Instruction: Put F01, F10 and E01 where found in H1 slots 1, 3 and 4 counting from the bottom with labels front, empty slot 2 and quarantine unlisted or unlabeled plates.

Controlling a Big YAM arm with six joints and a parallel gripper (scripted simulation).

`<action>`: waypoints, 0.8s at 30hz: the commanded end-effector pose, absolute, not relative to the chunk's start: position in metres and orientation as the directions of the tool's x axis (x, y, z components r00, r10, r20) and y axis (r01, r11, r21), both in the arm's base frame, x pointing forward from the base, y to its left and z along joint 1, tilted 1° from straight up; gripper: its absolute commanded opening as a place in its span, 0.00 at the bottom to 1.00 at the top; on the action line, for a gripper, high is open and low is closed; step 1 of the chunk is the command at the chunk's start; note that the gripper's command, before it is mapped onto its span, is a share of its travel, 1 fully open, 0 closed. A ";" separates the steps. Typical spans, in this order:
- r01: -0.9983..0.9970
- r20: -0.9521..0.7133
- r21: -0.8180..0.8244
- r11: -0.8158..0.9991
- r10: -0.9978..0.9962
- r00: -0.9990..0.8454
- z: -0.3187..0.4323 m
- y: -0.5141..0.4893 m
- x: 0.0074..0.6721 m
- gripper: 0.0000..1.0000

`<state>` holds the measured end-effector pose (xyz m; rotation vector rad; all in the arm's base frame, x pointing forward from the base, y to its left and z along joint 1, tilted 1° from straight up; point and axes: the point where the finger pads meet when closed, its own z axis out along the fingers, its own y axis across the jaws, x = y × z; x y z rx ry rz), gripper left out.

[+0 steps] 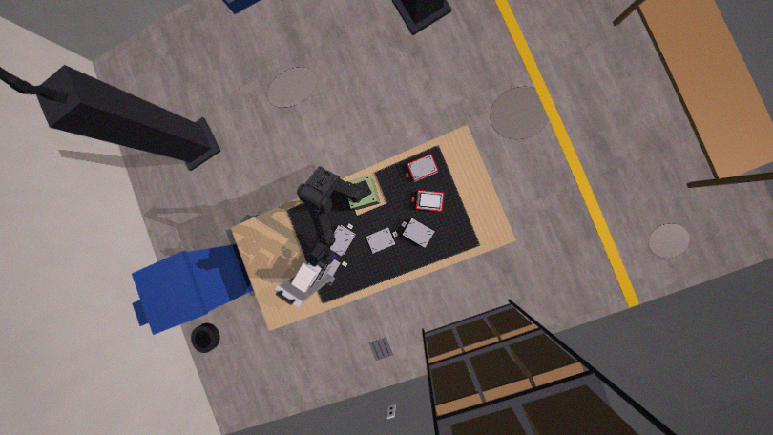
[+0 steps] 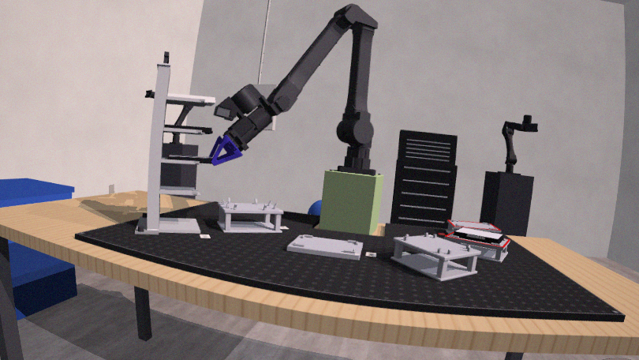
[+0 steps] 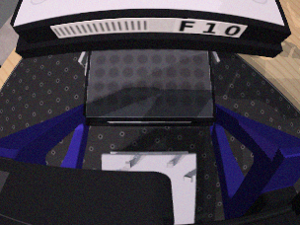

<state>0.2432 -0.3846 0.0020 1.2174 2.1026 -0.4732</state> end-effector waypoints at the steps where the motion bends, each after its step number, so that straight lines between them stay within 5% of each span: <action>1: 0.861 -0.735 0.014 0.508 0.590 -0.336 0.021 -0.390 0.248 0.86; 24: 0.862 -0.733 0.020 0.506 0.594 -0.331 0.020 -0.364 0.236 0.86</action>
